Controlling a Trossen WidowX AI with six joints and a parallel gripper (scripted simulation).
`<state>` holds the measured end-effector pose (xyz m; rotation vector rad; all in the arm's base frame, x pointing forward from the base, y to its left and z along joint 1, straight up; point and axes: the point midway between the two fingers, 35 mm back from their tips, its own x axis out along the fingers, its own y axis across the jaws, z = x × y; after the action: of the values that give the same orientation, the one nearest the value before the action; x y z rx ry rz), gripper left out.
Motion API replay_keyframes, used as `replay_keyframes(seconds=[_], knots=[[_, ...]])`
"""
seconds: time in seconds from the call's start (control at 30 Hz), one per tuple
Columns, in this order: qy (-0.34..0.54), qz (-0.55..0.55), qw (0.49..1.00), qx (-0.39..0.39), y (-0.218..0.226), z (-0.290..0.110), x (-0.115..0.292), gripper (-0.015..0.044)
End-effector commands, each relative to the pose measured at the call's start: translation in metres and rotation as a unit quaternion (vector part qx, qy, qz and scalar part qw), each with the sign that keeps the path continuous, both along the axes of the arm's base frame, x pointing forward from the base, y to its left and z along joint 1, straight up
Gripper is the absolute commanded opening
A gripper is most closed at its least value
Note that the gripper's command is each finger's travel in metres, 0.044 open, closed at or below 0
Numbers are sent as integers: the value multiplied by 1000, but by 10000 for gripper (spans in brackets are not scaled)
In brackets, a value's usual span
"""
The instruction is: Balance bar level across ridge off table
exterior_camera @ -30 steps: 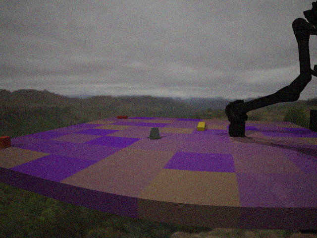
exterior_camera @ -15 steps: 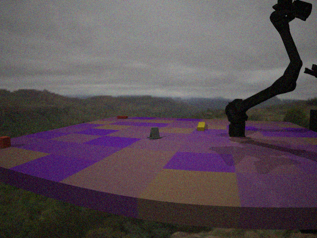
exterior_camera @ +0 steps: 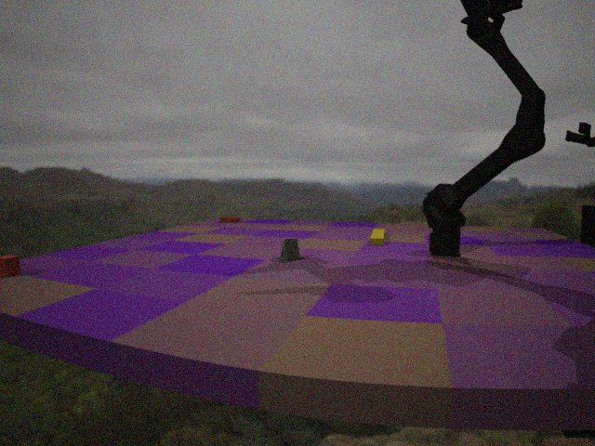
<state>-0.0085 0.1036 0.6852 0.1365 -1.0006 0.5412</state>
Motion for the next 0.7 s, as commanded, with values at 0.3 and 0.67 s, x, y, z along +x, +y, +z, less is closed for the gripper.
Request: replay_keyframes(seconds=[0.3, 0.67], knots=[[227, -82, 947, 211, -140, -56, 166, 315], [411, -160, 824, 355, -239, -173, 256, 315]])
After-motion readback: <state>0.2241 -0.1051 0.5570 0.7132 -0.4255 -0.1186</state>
